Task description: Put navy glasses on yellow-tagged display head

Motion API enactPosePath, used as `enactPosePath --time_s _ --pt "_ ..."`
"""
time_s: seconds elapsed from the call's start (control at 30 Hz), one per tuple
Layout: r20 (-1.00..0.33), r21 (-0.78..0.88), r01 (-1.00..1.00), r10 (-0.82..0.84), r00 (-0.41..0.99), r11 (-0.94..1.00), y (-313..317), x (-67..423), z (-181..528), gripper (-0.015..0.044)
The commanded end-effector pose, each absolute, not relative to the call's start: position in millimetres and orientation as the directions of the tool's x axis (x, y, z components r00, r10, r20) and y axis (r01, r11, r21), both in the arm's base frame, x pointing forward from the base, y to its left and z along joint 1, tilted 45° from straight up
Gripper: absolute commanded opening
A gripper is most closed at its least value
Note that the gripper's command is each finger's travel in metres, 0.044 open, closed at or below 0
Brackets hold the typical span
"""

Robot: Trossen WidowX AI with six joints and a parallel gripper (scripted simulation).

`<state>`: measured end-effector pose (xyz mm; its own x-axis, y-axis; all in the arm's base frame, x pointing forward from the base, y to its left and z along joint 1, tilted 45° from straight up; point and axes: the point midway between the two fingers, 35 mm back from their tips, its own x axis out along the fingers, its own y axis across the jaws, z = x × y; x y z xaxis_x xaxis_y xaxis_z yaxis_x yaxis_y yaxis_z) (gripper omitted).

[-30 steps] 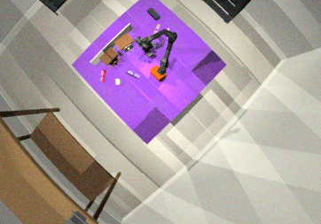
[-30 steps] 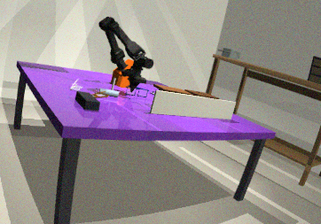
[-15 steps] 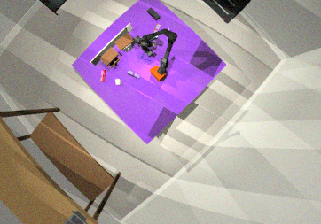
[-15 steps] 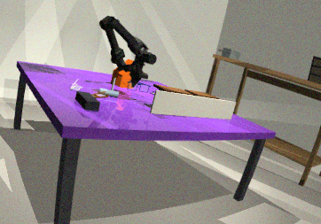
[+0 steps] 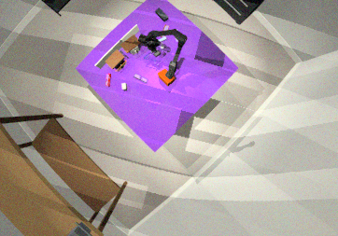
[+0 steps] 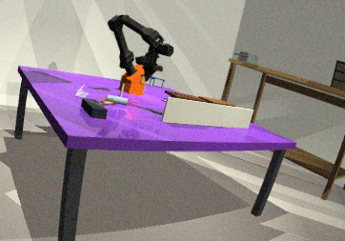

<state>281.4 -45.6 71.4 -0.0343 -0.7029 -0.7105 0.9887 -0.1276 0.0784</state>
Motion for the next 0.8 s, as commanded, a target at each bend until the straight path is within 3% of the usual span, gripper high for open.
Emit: enactPosePath --time_s 0.0,0.33,0.77 --pt "-0.714 0.095 0.985 -0.699 -0.035 -0.146 -44.9 281.5 76.2 0.0000" --pt "-0.728 0.407 0.783 -0.684 -0.034 -0.472 -87.1 274.5 116.2 0.0000" --pt "-0.721 0.680 0.159 -0.692 -0.032 -0.716 -145.2 240.9 175.4 0.0000"
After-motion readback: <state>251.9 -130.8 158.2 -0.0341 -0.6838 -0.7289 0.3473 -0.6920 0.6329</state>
